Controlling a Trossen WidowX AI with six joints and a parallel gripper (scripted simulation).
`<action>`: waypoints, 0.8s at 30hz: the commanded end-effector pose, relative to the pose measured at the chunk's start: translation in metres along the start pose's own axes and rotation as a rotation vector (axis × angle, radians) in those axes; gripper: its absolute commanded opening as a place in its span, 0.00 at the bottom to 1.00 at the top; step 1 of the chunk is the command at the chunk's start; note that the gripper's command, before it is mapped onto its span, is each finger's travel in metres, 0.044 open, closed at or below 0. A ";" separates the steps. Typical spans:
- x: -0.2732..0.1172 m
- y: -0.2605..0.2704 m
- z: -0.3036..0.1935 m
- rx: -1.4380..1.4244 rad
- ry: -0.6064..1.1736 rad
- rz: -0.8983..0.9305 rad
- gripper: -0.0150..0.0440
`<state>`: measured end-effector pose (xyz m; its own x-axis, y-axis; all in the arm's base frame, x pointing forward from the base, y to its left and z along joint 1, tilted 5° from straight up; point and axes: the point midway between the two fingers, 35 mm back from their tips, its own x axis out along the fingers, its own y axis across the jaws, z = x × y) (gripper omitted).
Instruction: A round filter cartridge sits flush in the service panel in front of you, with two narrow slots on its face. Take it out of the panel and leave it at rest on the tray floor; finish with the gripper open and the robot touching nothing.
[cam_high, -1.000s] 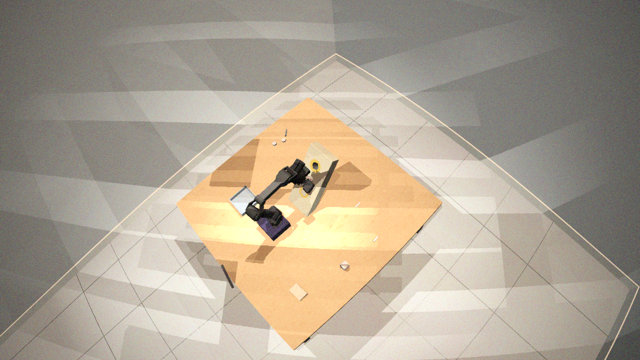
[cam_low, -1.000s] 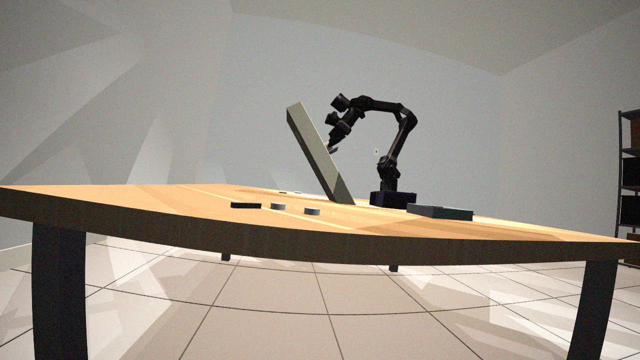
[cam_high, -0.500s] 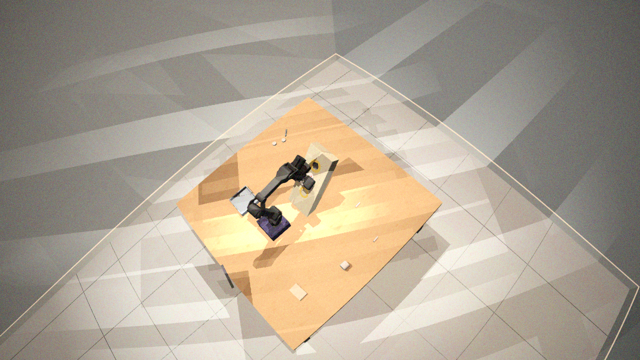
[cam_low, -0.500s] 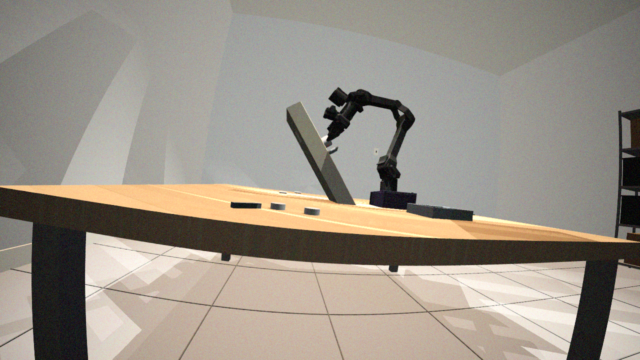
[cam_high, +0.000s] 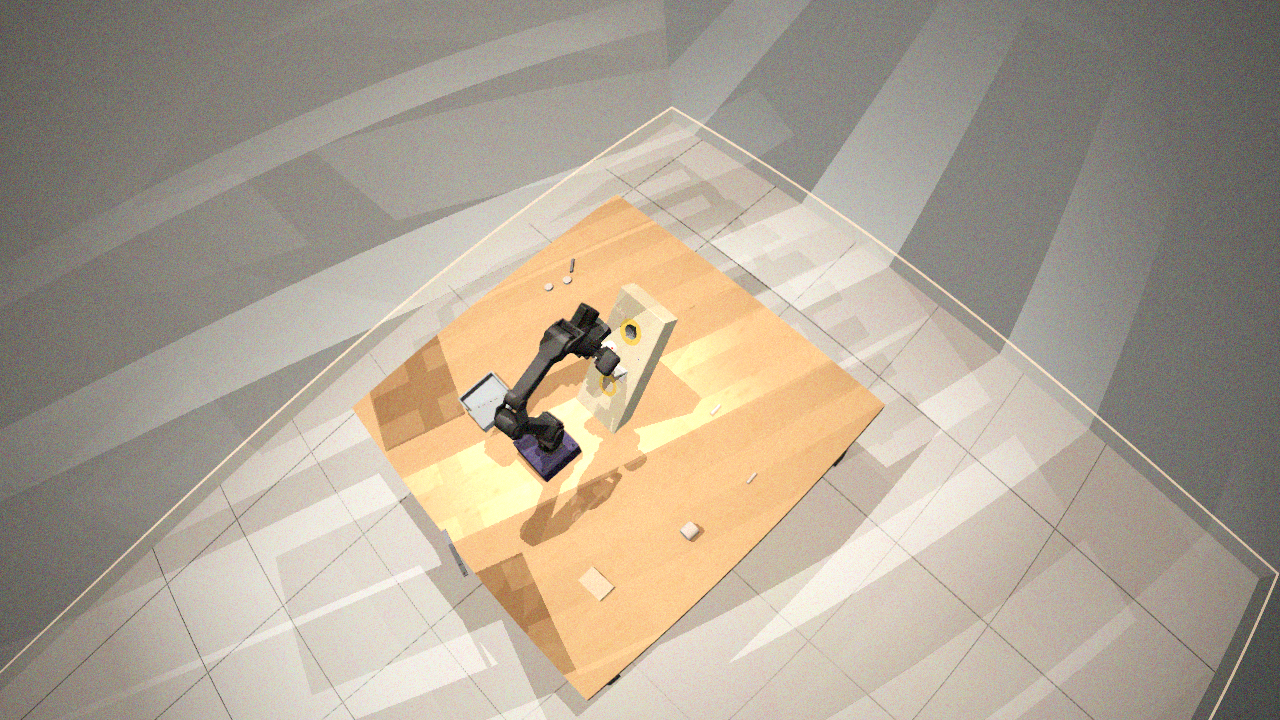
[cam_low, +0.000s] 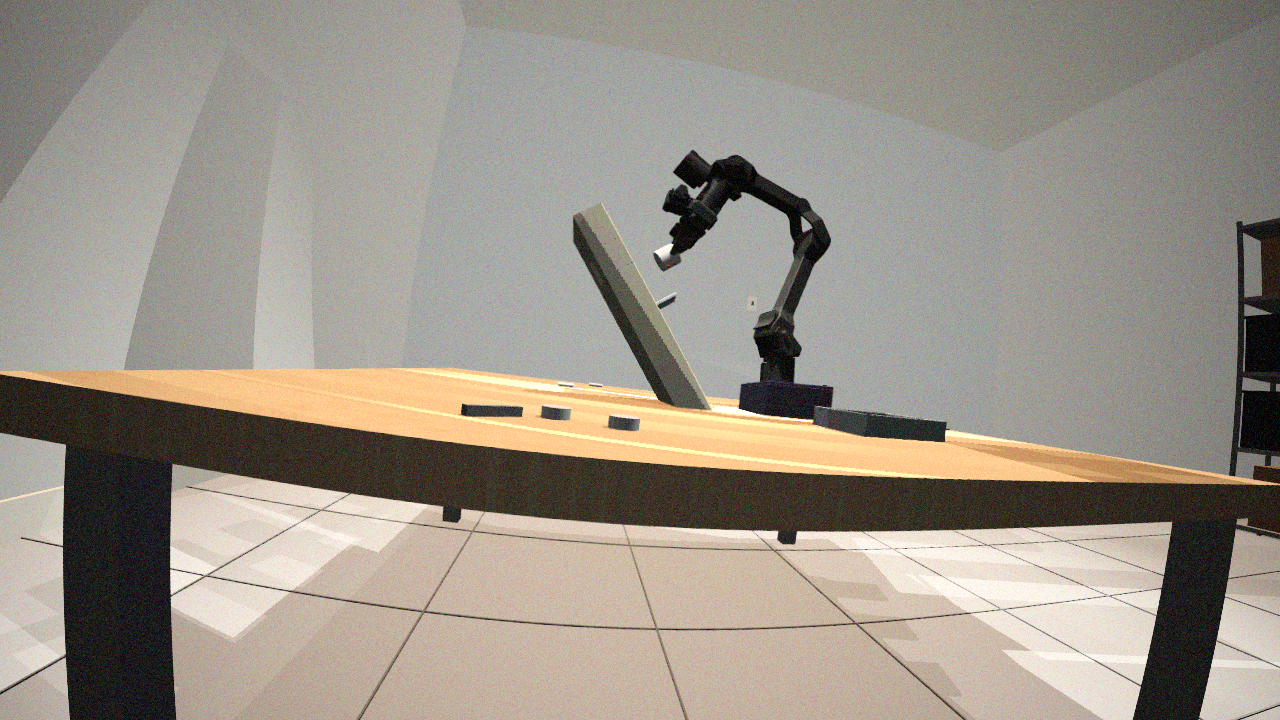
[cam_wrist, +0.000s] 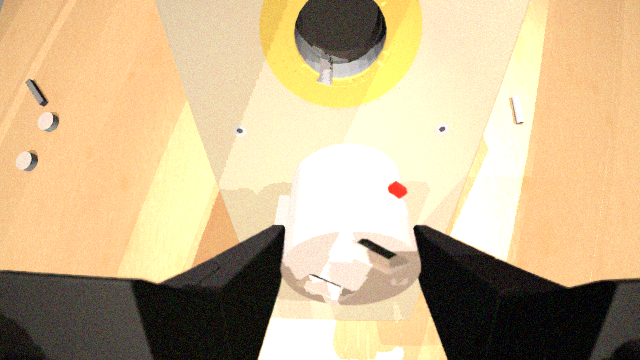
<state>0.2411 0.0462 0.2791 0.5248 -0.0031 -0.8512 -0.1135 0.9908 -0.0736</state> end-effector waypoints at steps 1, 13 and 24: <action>-0.015 -0.001 0.001 0.009 -0.019 -0.003 0.25; -0.006 0.036 0.004 0.013 -0.007 0.002 0.25; -0.001 0.077 0.002 0.014 -0.013 0.004 0.25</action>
<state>0.2331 0.1121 0.2758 0.5266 0.0043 -0.8501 -0.1110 0.9918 -0.0637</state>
